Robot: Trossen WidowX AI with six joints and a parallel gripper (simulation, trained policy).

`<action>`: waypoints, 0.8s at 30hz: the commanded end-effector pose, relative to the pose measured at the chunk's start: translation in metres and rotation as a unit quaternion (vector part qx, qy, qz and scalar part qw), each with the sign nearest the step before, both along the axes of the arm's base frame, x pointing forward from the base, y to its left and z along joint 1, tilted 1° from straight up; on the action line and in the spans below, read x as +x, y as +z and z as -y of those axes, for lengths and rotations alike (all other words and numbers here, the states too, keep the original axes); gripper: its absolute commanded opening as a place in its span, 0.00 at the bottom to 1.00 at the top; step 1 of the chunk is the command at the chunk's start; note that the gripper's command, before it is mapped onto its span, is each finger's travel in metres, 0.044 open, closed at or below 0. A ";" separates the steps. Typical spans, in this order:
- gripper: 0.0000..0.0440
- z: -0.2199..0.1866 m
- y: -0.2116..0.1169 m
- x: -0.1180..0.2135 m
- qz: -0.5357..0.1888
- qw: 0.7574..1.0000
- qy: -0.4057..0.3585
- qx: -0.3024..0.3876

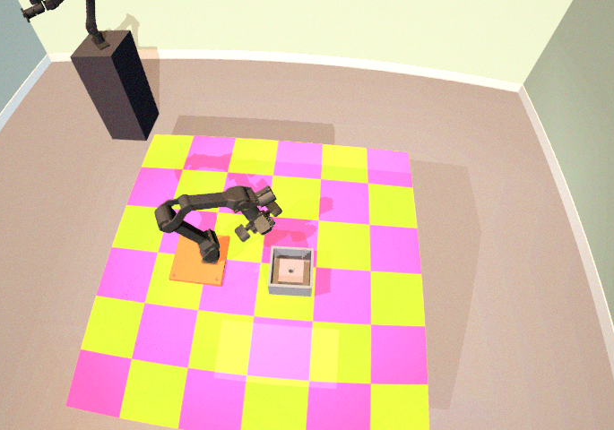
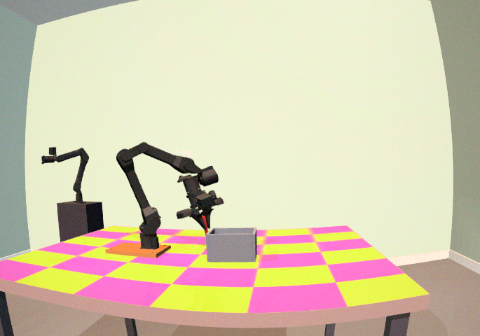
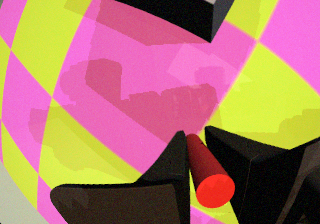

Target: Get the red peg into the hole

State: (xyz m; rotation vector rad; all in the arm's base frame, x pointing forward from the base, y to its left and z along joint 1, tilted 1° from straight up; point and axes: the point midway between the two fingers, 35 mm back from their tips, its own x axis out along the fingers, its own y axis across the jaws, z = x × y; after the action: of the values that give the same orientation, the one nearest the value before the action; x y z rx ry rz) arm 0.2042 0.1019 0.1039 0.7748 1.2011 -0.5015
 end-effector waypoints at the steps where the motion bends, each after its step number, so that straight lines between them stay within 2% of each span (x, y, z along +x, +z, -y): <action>1: 0.00 0.006 0.017 0.009 0.019 1.000 -0.003 -0.005; 10: 0.00 0.035 0.045 0.036 0.043 0.998 -0.029 -0.028; 24: 0.00 0.083 0.053 0.069 0.053 0.994 -0.083 -0.051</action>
State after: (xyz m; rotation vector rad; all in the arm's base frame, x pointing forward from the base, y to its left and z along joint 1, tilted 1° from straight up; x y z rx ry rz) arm 0.2673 0.0254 0.1571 0.8072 1.0182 -0.6305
